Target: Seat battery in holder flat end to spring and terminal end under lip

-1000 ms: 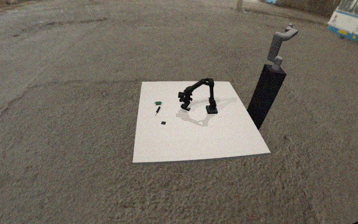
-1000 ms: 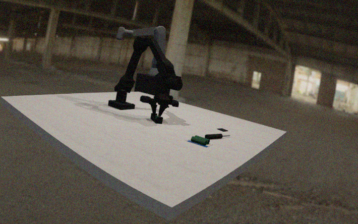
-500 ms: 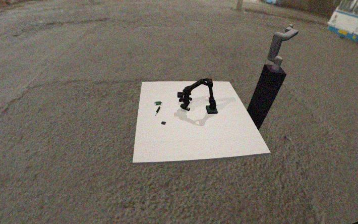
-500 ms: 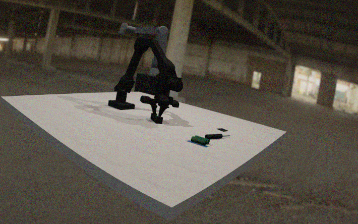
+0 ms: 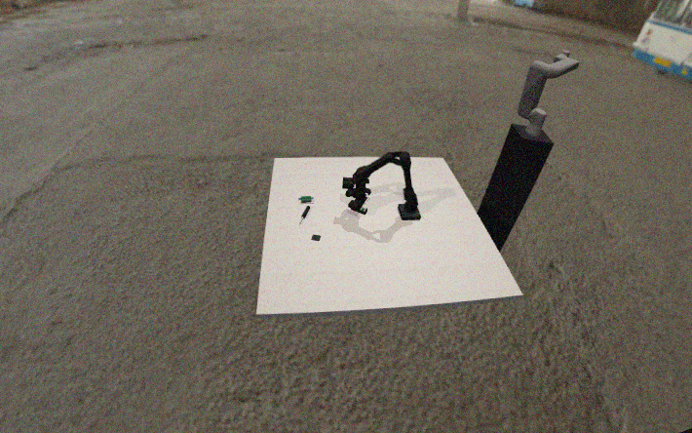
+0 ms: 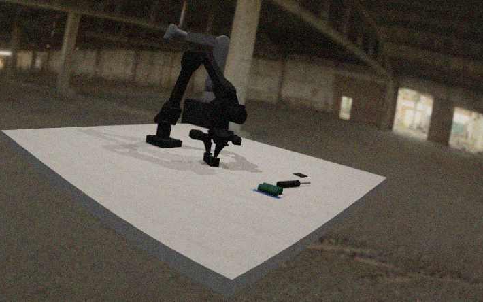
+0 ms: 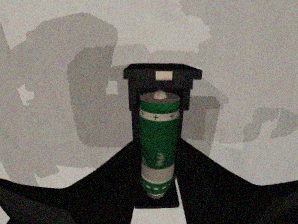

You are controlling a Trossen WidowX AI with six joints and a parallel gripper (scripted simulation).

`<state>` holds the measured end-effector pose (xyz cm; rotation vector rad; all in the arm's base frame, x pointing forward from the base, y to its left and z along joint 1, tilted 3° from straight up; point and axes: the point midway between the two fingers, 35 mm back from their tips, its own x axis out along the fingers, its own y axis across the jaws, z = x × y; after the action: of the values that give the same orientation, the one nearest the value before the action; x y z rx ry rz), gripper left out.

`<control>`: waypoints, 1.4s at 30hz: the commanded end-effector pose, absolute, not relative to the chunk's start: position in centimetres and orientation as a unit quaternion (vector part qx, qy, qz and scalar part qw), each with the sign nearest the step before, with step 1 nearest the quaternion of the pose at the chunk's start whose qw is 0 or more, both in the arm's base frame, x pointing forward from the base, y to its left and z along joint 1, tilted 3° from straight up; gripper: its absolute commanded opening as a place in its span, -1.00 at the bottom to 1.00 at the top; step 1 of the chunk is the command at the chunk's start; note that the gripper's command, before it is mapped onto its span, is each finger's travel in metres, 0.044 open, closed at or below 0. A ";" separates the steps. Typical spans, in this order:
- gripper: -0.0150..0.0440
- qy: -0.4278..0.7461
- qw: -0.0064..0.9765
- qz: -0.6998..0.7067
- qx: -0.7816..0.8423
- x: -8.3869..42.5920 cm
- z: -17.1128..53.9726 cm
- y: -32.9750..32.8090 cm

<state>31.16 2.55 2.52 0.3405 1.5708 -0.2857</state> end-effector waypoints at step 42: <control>0.08 0.705 0.681 -0.124 0.154 32.1 3.3 2.1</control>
<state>32.03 2.10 2.71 0.3456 1.5884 -0.2824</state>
